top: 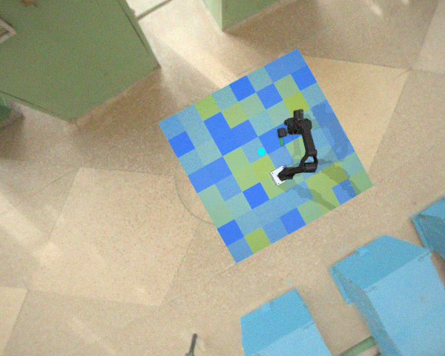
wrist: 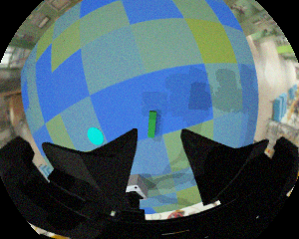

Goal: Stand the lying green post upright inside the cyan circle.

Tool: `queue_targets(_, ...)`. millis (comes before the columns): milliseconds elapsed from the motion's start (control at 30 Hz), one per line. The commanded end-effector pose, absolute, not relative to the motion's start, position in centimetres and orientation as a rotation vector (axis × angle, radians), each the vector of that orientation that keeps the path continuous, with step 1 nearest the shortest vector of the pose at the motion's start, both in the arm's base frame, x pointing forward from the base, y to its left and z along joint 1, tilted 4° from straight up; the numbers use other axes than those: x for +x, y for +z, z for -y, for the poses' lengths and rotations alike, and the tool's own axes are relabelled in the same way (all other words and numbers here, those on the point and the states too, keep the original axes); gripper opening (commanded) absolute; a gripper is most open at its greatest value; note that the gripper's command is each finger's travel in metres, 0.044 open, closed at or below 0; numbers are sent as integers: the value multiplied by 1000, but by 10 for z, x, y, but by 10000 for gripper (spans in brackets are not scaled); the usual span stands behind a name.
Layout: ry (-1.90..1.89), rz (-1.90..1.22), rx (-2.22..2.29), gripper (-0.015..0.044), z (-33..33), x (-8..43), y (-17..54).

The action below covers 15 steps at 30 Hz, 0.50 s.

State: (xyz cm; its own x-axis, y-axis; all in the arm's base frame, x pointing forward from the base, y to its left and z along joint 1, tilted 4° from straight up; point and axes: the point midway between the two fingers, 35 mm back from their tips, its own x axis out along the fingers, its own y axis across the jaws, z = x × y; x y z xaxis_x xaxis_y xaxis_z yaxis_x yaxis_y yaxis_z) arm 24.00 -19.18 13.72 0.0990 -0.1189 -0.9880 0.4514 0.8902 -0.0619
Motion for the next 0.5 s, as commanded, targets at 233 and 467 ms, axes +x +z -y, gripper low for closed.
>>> queue_targets(233,-457,-1483,345,233,187,233,116)
queue_targets(467,-457,-1484,345,233,195,236,18)
